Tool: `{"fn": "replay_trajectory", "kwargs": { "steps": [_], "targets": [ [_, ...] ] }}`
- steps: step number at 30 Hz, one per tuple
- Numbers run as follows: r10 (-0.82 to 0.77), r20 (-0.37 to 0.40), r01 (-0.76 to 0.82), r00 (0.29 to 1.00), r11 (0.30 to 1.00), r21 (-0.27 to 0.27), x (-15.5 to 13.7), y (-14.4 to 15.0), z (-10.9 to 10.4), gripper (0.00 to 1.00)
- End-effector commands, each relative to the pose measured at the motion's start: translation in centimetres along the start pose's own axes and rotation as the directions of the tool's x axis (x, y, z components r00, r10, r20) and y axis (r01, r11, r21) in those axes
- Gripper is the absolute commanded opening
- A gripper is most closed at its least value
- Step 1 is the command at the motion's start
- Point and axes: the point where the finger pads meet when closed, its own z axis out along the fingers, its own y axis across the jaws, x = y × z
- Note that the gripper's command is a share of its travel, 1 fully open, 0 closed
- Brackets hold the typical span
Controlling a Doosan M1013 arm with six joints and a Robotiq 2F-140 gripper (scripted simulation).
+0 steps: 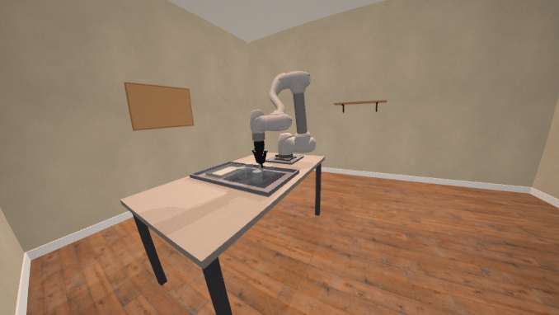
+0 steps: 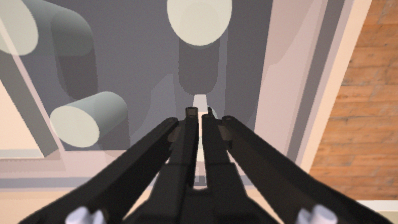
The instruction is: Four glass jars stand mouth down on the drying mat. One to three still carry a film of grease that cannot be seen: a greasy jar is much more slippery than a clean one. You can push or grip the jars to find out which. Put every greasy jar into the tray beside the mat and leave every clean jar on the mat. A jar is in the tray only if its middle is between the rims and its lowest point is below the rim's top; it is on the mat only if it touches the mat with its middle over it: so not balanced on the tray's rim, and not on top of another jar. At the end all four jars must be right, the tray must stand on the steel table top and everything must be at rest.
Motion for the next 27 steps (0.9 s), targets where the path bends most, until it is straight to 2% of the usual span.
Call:
{"fn": "replay_trajectory", "kwargs": {
  "steps": [1, 27],
  "targets": [
    [0.002, 0.003, -0.002, 1.0, 1.0, 0.001, -0.48, 0.12, -0.22, 0.0],
    [0.002, 0.003, -0.002, 1.0, 1.0, 0.001, -0.77, 0.12, -0.22, 0.0]
  ]
}}
